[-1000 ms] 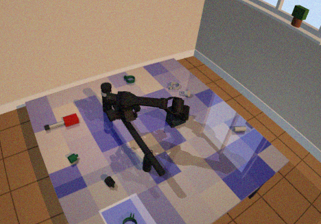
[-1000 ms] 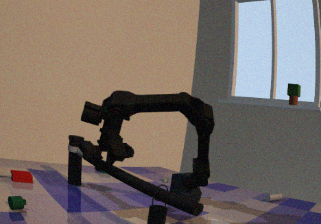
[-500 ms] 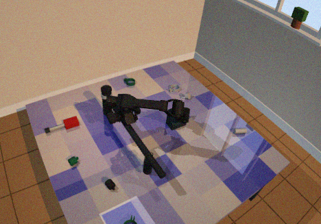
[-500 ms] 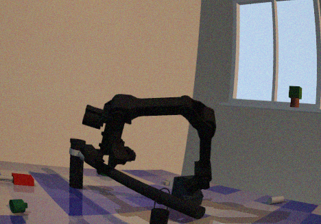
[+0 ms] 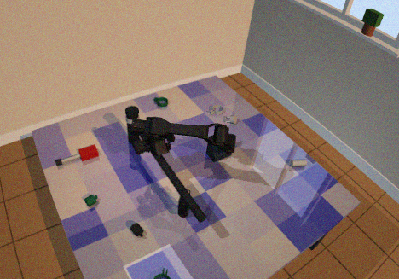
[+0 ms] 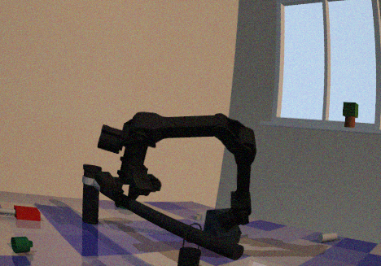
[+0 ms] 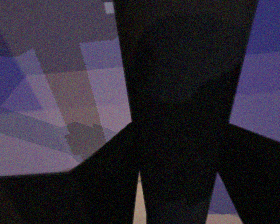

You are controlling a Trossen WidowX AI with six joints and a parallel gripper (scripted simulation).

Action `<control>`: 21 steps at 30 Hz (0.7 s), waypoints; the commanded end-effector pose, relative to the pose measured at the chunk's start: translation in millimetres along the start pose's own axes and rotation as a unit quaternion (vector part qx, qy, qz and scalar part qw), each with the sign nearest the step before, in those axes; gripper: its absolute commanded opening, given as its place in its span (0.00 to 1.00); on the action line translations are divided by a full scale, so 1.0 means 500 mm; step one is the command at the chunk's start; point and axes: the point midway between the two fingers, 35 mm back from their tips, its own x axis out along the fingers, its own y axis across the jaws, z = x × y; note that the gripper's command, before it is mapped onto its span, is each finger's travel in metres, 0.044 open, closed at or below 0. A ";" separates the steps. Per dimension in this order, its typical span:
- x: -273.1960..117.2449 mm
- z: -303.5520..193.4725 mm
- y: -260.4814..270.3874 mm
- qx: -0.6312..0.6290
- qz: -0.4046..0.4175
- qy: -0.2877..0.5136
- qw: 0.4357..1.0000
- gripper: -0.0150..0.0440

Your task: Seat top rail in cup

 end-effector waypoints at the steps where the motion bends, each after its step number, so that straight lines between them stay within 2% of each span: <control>1: -0.001 -0.003 -0.001 0.000 0.000 0.002 1.000 0.25; 21: -0.003 -0.007 -0.002 -0.001 -0.001 0.004 1.000 0.25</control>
